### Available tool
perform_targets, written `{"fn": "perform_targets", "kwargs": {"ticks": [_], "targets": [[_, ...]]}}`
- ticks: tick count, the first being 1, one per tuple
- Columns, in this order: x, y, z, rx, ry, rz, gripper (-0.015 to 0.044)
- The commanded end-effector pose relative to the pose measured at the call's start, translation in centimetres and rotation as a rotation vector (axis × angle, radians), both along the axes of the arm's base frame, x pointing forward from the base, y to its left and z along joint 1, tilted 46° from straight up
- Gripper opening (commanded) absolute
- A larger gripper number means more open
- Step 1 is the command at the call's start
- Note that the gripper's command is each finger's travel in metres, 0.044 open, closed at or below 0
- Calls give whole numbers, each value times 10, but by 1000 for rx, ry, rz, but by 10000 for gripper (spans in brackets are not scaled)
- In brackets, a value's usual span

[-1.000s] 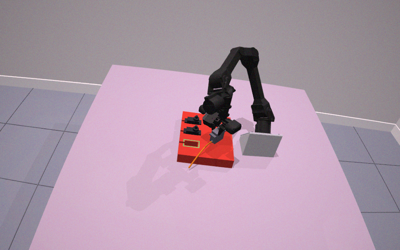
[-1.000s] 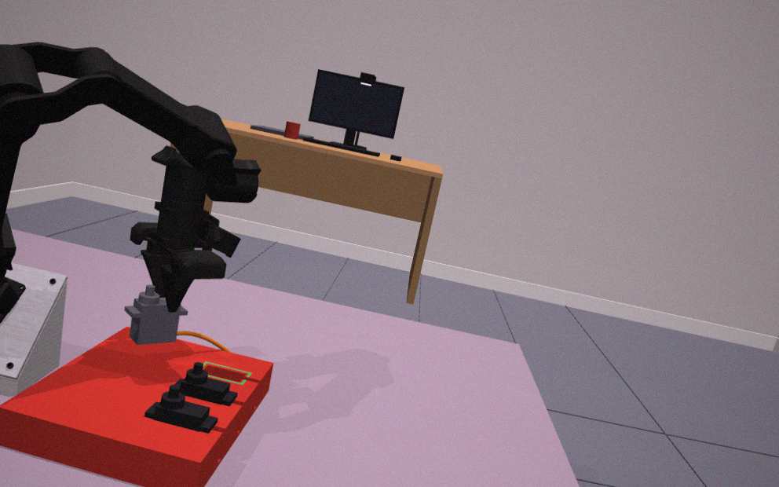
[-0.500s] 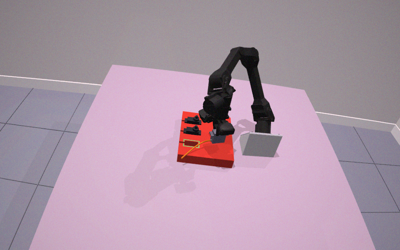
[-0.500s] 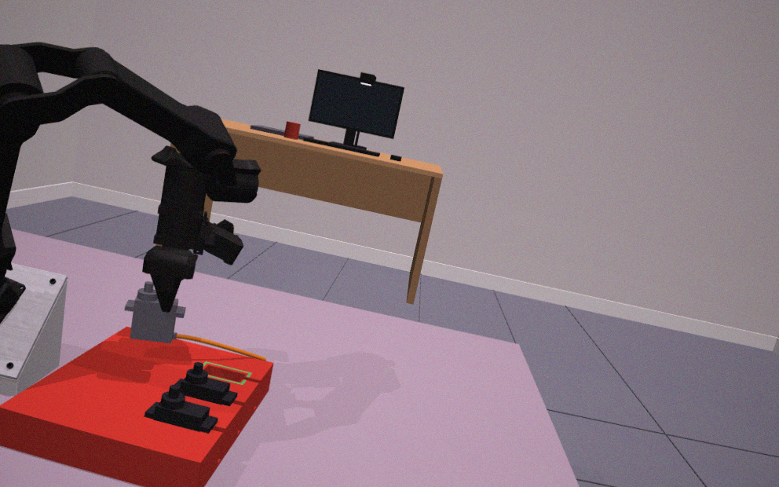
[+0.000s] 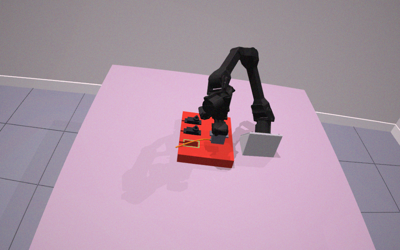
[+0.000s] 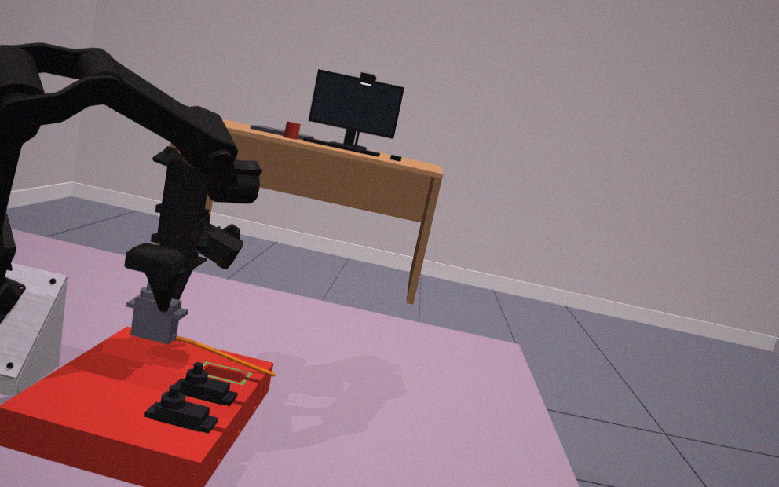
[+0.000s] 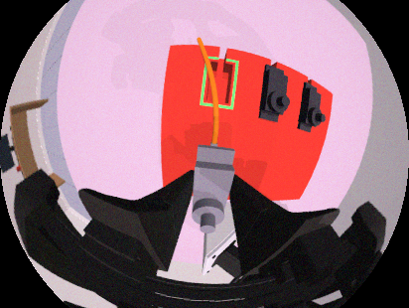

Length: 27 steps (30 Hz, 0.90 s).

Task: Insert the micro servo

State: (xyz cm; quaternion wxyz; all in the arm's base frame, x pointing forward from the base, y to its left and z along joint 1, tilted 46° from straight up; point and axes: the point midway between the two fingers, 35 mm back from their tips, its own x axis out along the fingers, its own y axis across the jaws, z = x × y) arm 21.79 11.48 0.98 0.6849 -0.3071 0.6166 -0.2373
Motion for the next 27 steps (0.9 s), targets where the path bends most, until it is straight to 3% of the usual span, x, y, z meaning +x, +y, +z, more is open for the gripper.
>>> {"fn": "perform_targets", "kwargs": {"ticks": [1,27], "targets": [[8,2,1,5,-9,-7,0],[107,14,8,5,-16,-7,0]]}}
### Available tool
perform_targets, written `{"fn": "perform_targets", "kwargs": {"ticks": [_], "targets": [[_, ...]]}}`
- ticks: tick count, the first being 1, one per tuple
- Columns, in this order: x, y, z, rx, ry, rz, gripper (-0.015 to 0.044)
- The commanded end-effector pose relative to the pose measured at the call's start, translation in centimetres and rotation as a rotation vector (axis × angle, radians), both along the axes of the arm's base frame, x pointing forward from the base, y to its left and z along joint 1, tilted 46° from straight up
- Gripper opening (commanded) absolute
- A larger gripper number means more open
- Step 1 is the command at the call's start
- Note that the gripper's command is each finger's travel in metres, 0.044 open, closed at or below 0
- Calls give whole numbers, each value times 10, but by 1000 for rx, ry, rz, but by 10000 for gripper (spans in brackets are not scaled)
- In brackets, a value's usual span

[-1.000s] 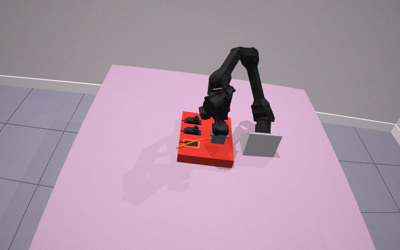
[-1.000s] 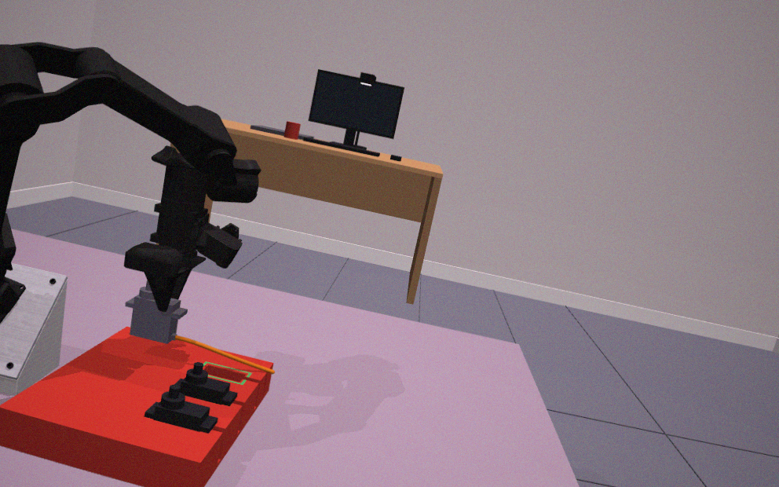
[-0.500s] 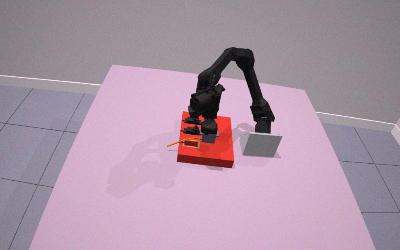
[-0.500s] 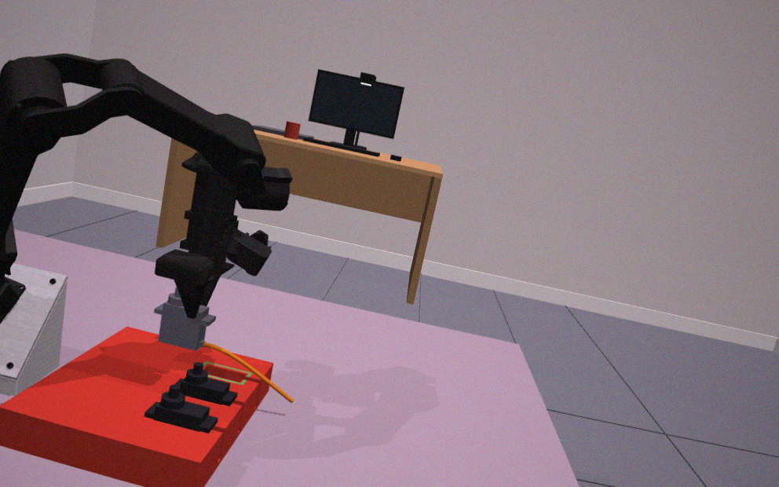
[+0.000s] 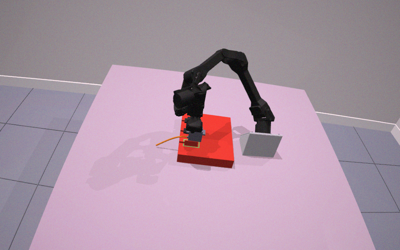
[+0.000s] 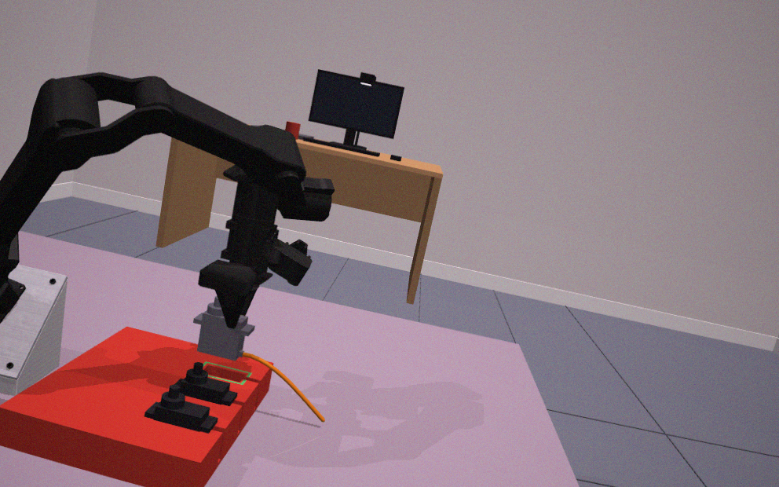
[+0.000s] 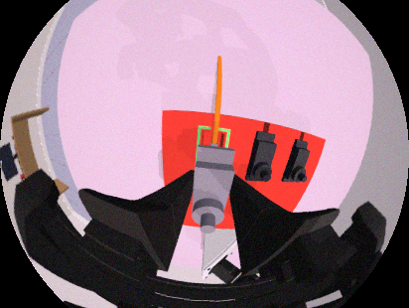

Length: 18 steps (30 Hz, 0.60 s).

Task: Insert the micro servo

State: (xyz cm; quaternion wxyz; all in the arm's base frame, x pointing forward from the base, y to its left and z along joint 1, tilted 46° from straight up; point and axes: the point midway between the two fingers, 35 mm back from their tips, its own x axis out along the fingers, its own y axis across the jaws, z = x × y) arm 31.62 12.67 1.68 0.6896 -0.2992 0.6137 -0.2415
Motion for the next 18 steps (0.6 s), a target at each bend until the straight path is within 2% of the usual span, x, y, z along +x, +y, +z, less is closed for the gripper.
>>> {"fn": "perform_targets", "kwargs": {"ticks": [1,18], "targets": [[9,2,1,-3,0,5,0],[13,-13,-12,-3,0,5,0]]}}
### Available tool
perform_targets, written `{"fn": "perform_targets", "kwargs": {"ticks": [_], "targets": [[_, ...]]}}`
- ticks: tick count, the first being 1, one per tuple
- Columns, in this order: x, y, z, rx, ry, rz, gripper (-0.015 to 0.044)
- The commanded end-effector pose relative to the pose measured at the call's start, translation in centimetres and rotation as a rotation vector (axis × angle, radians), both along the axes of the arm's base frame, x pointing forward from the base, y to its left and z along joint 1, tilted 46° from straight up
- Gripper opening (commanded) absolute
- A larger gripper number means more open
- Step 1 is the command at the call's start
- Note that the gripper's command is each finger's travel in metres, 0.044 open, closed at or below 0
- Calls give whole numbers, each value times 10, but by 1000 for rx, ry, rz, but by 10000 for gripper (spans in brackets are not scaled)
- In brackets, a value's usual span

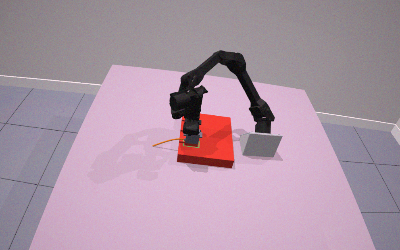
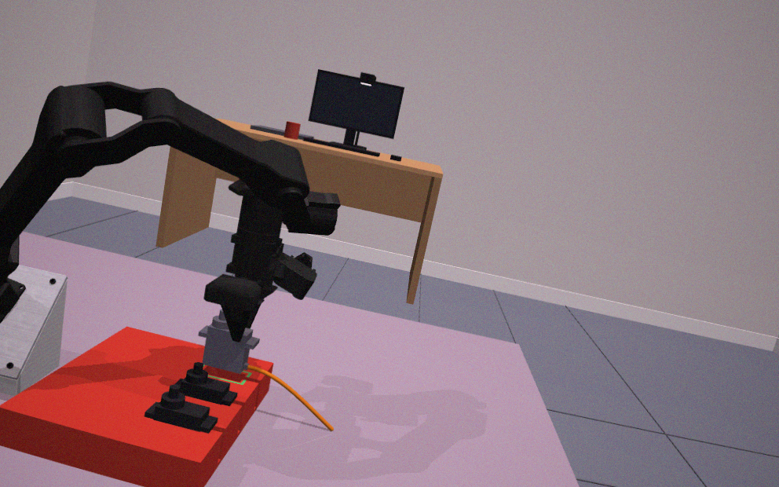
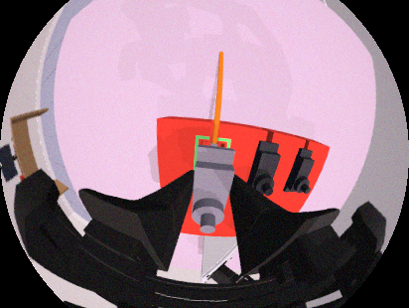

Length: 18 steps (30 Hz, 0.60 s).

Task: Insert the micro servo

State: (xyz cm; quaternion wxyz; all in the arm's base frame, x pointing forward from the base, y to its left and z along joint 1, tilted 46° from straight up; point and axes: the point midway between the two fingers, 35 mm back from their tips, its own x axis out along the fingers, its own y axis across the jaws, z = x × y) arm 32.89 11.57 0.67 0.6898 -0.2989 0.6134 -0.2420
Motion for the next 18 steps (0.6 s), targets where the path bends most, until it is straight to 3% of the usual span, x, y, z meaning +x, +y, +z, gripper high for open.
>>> {"fn": "perform_targets", "kwargs": {"ticks": [1,18], "targets": [[0,-2,-2,-3,1,6,0],[1,-7,-7,-4,1,6,0]]}}
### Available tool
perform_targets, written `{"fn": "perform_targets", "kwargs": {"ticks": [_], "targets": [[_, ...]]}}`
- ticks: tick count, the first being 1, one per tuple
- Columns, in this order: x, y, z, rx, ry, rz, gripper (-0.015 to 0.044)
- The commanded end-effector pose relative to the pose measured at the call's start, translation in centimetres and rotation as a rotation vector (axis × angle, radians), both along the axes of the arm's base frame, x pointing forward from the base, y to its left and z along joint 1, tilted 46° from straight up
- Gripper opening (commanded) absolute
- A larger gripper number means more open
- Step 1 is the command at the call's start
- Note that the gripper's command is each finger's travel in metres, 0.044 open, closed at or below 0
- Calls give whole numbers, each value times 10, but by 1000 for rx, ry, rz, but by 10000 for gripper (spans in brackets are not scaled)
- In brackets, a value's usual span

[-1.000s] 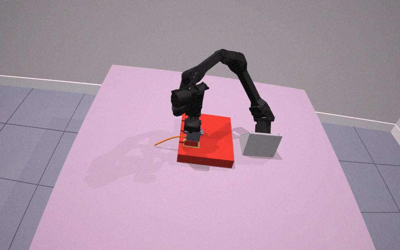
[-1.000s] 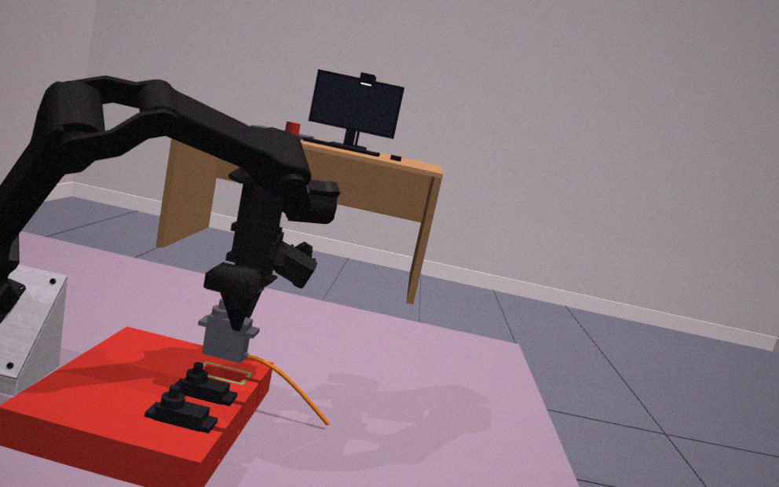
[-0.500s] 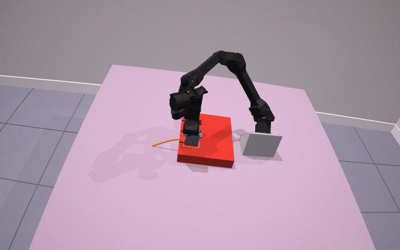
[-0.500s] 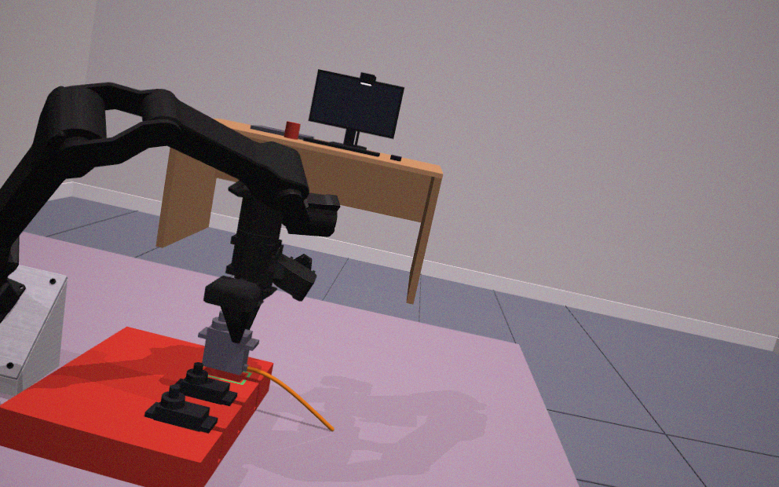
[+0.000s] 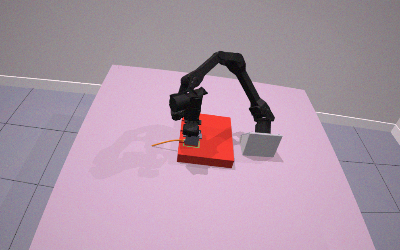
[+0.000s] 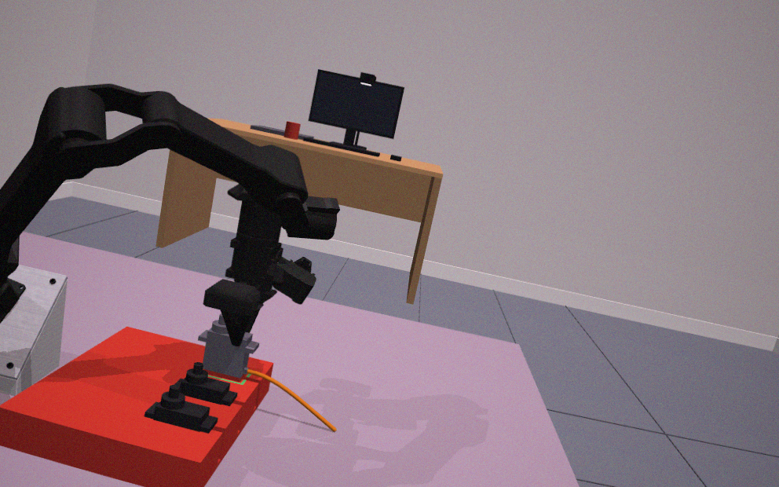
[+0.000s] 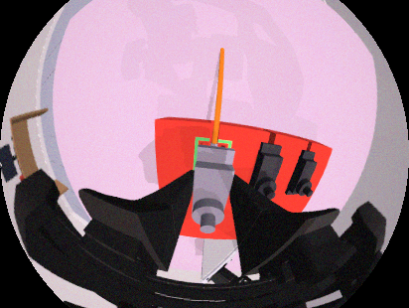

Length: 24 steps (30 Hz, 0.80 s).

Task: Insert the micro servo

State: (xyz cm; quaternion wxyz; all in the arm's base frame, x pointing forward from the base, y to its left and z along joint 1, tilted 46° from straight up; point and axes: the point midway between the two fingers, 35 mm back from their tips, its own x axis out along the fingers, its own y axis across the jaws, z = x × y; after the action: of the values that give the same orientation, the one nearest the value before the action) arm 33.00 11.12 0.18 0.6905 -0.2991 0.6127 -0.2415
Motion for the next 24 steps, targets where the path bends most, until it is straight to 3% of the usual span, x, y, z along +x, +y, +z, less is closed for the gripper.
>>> {"fn": "perform_targets", "kwargs": {"ticks": [1,24], "targets": [[0,-3,-3,-4,2,4,0],[3,-17,-17,-5,2,4,0]]}}
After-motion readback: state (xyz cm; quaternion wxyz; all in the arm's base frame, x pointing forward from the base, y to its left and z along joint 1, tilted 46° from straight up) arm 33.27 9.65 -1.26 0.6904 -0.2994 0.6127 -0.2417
